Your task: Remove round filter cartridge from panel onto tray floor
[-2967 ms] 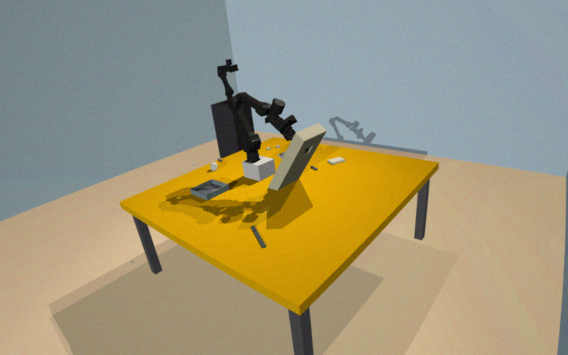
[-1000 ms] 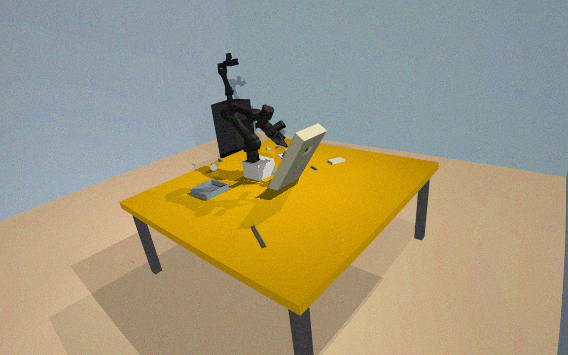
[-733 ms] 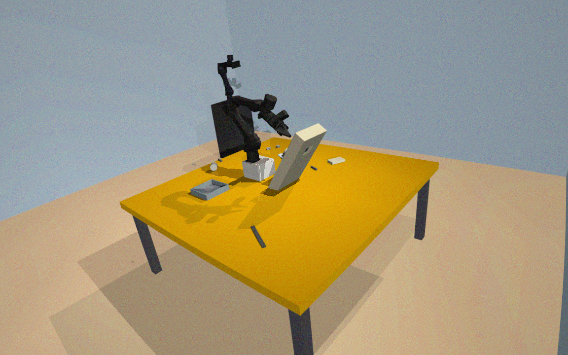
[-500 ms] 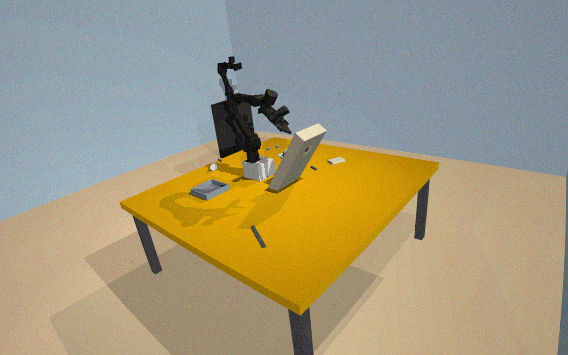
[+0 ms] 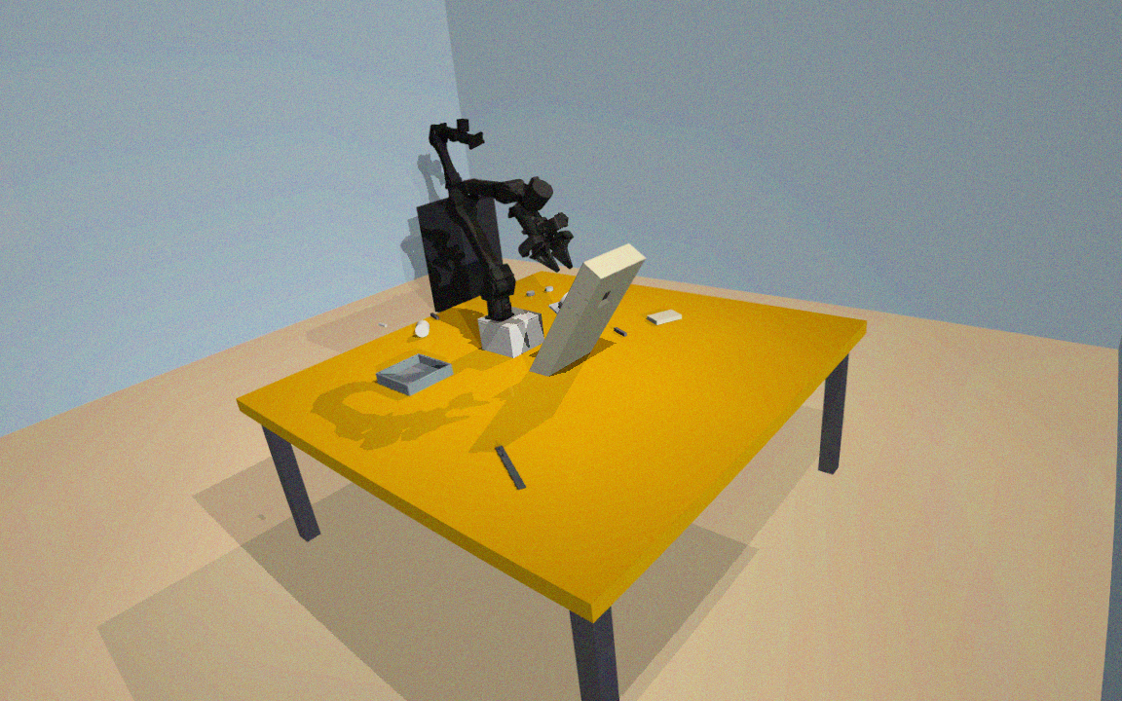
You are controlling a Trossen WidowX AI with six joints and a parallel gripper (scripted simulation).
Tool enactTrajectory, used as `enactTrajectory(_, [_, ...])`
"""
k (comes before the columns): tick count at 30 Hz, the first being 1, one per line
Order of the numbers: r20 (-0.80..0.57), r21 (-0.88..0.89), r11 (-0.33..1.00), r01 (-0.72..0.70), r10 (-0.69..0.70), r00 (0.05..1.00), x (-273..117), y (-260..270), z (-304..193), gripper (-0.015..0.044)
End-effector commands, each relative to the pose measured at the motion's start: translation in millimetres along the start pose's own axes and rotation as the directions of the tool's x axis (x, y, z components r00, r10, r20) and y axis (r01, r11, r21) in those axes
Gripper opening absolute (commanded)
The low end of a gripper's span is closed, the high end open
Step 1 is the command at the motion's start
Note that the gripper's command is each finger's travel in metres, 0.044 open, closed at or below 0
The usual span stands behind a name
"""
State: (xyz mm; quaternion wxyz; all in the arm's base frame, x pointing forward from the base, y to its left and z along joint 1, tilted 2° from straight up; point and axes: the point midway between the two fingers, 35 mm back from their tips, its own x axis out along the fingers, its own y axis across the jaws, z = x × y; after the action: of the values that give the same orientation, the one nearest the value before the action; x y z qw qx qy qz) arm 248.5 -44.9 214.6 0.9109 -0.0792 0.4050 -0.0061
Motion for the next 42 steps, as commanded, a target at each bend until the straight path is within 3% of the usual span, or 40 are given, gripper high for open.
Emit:
enactTrajectory(1, [-0.163, 0.256, 0.967, -0.003, 0.046, 0.986, 21, 10, -43, 0.0305])
enactTrajectory(39, [-0.161, 0.256, 0.967, -0.003, 0.046, 0.986, 70, 13, -51, 0.0305])
enactTrajectory(42, [-0.156, 0.251, 0.968, -0.008, 0.049, 0.986, 67, 13, -49, 0.0285])
